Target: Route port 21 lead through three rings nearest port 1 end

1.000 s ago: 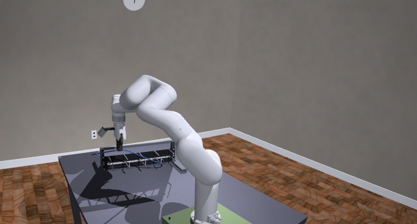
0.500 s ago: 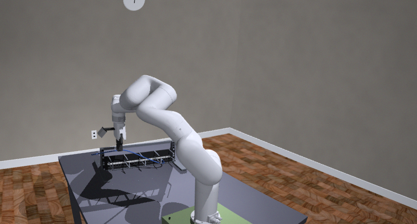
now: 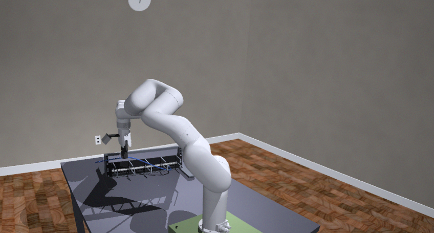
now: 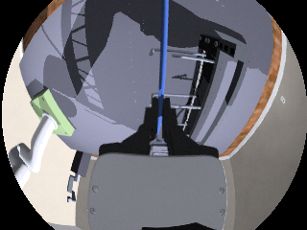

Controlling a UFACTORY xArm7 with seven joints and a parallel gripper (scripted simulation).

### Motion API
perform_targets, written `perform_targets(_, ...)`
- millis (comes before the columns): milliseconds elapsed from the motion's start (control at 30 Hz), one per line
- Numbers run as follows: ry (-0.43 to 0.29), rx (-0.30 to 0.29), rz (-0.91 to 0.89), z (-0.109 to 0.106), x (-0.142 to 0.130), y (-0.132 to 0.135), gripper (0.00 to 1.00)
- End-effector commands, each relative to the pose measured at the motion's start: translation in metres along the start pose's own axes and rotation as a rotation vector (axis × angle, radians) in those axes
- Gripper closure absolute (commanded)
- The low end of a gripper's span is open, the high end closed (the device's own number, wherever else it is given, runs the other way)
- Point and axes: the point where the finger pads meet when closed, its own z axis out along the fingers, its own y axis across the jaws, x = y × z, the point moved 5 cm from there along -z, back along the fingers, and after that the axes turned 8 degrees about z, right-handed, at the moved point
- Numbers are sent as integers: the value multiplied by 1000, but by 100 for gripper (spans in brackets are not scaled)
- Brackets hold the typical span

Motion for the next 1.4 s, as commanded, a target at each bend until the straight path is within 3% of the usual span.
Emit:
perform_targets(0, 2, -4, 0, 3, 0, 1, 100)
perform_targets(1367, 2, -4, 0, 70, 0, 1, 100)
